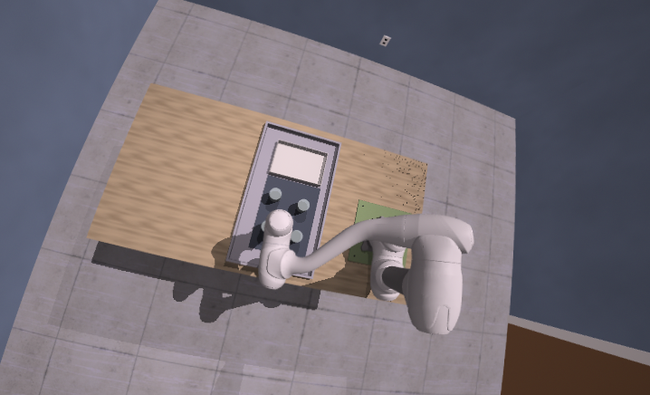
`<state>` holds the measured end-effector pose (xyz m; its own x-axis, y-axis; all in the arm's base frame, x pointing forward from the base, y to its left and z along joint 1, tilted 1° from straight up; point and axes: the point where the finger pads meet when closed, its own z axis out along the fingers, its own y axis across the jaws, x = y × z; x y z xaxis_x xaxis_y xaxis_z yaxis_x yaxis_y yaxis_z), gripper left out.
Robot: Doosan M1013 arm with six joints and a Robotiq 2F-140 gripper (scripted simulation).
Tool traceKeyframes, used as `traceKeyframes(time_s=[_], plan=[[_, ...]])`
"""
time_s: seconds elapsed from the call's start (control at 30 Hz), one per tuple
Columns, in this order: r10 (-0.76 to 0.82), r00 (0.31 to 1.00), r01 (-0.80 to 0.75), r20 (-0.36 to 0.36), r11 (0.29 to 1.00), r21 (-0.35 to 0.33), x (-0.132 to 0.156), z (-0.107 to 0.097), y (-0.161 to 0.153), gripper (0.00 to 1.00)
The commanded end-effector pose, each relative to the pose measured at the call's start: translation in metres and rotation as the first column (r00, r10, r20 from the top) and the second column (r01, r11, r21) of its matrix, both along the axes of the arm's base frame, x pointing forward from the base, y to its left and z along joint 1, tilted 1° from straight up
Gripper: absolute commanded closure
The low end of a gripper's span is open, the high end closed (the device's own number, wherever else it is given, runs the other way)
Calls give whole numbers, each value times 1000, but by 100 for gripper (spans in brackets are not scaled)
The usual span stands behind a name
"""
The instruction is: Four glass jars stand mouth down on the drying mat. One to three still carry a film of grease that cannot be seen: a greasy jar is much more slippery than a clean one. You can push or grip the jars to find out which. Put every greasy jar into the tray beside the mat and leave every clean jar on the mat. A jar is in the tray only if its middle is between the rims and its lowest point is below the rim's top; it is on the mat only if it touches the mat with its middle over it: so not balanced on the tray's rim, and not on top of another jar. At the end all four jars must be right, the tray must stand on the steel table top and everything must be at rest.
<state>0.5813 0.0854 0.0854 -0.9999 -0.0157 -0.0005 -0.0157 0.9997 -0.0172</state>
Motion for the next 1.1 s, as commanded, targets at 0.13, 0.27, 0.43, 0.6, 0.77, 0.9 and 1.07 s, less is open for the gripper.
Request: traceKeyframes(time_s=[0.13, 0.27, 0.43, 0.6, 0.77, 0.9, 1.07], plan=[[-7, 1000, 7, 0, 1000, 1, 4, 1, 0, 100], [-7, 1000, 7, 0, 1000, 1, 5, 1, 0, 100], [-7, 1000, 7, 0, 1000, 1, 6, 1, 0, 100], [-7, 1000, 7, 0, 1000, 1, 6, 1, 0, 100], [-7, 1000, 7, 0, 1000, 1, 7, 1, 1, 100], [-7, 1000, 7, 0, 1000, 1, 7, 1, 1, 100], [-7, 1000, 7, 0, 1000, 1, 8, 1, 1, 100]])
